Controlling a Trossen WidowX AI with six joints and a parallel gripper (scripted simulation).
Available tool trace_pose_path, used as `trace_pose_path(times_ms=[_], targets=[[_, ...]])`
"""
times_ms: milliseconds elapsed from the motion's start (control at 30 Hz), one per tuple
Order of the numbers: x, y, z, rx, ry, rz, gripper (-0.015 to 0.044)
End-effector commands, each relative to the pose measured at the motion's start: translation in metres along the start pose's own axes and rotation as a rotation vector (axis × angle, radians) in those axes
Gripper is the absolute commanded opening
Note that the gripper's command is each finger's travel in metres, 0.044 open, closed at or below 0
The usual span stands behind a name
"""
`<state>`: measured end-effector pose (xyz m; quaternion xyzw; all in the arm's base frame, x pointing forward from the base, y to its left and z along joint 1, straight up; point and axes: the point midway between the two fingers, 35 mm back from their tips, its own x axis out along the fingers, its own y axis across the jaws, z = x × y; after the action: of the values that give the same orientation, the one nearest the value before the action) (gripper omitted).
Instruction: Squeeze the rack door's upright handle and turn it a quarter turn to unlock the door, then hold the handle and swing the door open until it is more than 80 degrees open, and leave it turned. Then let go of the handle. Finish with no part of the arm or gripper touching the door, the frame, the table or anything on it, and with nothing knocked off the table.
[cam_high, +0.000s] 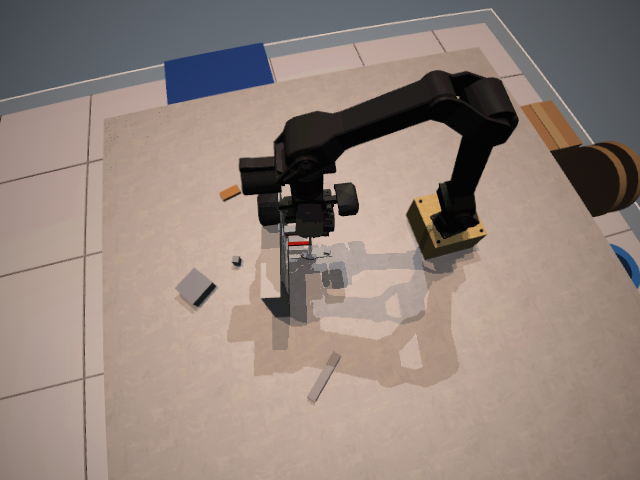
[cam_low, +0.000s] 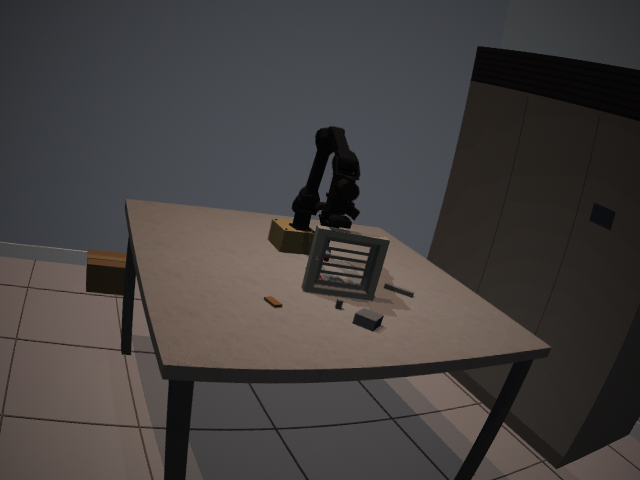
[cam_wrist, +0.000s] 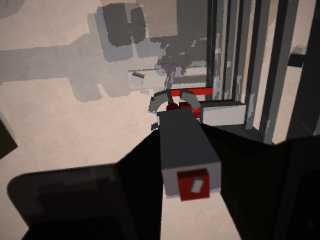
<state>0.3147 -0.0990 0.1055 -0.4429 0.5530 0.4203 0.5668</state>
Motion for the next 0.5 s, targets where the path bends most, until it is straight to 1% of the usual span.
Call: trace_pose_path(times_ms=[0,467], targets=[[0.0,0.006,0.004,0.077,-0.003,0.003,0.0017],[0.0,0.02,0.012,0.347,-0.003,0.005,0.0017]])
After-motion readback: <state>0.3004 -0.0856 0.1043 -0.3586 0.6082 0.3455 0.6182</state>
